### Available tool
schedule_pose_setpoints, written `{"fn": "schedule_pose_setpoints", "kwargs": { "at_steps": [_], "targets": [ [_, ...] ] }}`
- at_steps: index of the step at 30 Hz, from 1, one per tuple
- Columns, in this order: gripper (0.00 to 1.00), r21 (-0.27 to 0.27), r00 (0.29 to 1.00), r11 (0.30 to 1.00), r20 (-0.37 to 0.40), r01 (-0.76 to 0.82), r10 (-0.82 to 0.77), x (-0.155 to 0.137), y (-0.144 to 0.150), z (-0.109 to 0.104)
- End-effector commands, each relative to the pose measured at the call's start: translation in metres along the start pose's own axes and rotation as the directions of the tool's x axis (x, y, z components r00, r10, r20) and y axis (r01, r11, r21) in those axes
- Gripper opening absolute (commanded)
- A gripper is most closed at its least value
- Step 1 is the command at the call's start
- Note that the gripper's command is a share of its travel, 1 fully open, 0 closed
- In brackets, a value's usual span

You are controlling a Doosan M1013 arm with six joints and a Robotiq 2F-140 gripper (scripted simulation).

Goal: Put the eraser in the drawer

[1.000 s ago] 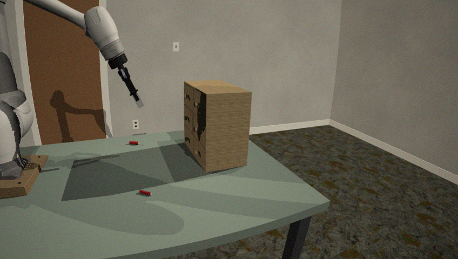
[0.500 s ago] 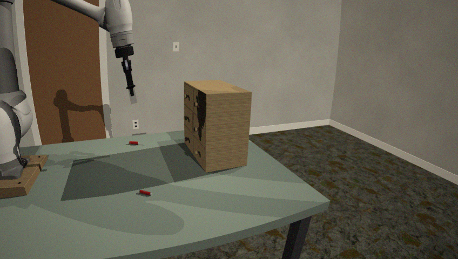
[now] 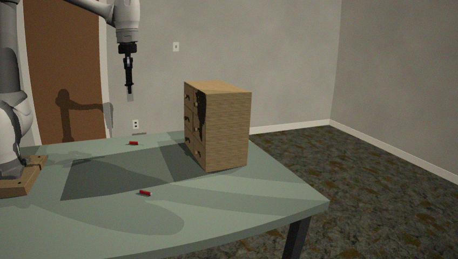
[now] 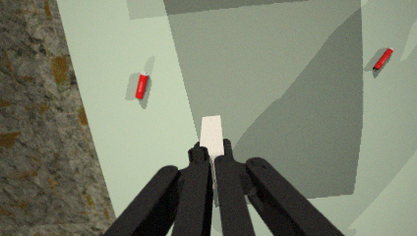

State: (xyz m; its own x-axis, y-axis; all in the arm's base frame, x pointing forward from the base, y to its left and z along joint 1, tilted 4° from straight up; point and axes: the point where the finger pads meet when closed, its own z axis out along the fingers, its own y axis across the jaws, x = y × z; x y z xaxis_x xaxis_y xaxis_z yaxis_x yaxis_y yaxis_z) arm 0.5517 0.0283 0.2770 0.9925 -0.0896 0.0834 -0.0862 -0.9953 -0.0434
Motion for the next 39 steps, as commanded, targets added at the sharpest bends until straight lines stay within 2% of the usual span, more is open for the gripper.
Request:
{"fn": "schedule_pose_setpoints", "kwargs": {
  "at_steps": [1, 23, 24, 39],
  "targets": [
    [0.00, 0.000, 1.000, 1.000, 0.011, 0.000, 0.000, -0.0010, 0.0000, -0.0010],
    [0.00, 0.000, 1.000, 1.000, 0.024, 0.000, 0.000, -0.0020, 0.0000, -0.0021],
    [1.00, 0.000, 1.000, 1.000, 0.024, 0.000, 0.000, -0.0020, 0.0000, -0.0021],
    [1.00, 0.000, 1.000, 1.000, 0.024, 0.000, 0.000, -0.0020, 0.0000, -0.0021]
  ]
}}
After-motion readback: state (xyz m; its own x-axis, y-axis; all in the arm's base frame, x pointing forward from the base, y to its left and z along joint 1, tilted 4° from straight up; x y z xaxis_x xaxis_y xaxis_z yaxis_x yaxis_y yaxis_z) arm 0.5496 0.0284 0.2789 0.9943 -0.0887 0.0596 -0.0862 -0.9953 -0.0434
